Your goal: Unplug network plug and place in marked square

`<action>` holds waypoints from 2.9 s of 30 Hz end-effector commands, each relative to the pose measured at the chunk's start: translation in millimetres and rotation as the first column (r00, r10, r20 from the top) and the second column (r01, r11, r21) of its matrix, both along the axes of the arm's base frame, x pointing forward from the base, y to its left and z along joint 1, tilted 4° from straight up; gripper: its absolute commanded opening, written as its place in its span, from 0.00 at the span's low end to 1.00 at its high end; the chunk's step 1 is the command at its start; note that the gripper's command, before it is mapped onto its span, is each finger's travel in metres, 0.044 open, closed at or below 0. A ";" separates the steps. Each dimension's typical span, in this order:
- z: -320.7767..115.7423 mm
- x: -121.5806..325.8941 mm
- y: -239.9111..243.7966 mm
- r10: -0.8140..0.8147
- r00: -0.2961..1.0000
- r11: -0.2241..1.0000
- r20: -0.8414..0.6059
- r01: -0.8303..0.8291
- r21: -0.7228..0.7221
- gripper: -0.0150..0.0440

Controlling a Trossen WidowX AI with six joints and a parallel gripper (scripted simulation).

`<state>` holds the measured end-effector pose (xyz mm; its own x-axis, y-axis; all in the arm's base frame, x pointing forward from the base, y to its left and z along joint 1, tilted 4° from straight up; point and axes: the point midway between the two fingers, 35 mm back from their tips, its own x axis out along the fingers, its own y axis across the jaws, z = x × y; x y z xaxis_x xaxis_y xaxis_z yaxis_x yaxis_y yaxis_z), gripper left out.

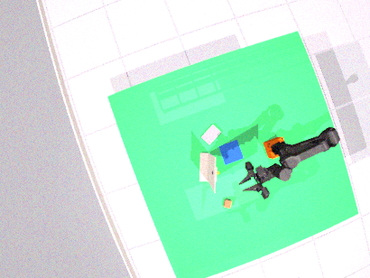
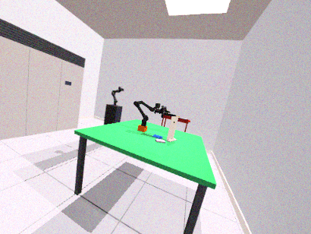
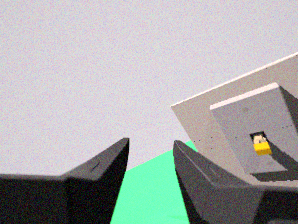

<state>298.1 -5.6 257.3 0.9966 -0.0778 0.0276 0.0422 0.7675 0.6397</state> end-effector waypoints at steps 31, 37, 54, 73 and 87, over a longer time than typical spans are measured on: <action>-99.9 -42.1 -23.4 -0.191 0.982 0.572 0.015 0.098 0.815 0.52; -98.2 -35.6 -26.4 -0.192 0.981 0.571 0.017 0.097 0.815 0.52; -97.1 -9.7 -39.4 -0.191 0.981 0.574 0.029 0.087 0.814 0.52; -102.5 12.6 -54.7 -0.189 0.981 0.578 0.039 0.079 0.812 0.52; -101.0 27.2 -62.1 -0.189 0.981 0.579 0.040 0.078 0.812 0.52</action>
<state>320.4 -66.2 155.2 0.9656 -0.2599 -0.0093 -0.0109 -0.0760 0.9970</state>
